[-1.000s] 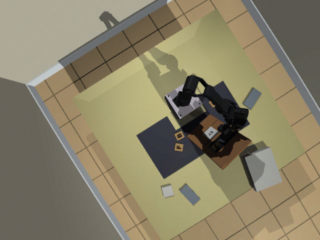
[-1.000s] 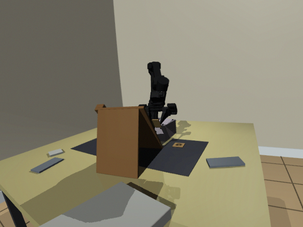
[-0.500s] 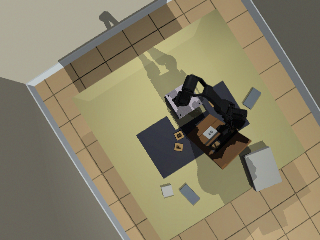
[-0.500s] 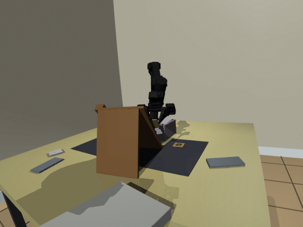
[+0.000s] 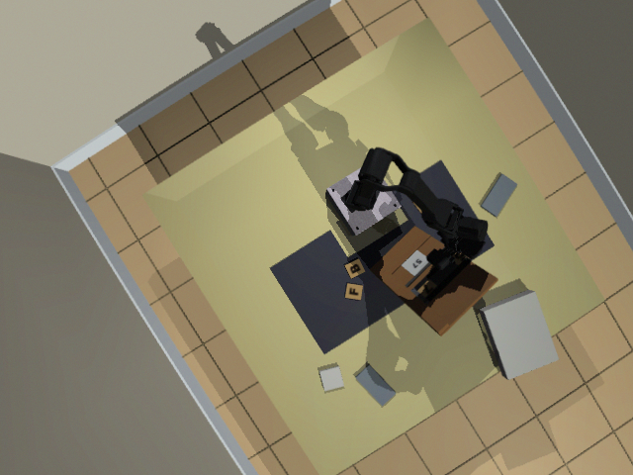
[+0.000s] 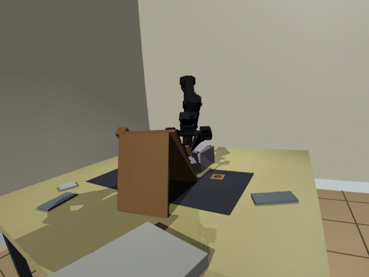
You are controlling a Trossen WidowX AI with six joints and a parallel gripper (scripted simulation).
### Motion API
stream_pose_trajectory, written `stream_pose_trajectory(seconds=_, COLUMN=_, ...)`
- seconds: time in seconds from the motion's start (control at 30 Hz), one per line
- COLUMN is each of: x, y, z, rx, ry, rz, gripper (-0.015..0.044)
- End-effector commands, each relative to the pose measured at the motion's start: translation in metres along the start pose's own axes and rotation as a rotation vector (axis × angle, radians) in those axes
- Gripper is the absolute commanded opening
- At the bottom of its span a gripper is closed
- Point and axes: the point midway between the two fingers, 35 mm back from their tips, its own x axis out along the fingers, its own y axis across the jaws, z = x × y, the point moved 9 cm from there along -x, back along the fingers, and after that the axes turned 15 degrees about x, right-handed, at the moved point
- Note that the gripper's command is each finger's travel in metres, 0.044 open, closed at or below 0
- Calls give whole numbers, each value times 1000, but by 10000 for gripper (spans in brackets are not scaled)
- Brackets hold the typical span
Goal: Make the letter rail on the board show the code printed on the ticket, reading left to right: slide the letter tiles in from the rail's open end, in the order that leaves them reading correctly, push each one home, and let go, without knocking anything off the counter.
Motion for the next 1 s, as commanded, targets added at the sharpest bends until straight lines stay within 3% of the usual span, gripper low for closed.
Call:
stream_pose_trajectory(seconds=0.0, x=-2, y=-2, z=2, rx=0, ry=-7, rz=7, gripper=0)
stream_pose_trajectory(seconds=0.97, x=0, y=-15, z=4, rx=-1, ry=-8, rz=6, gripper=0)
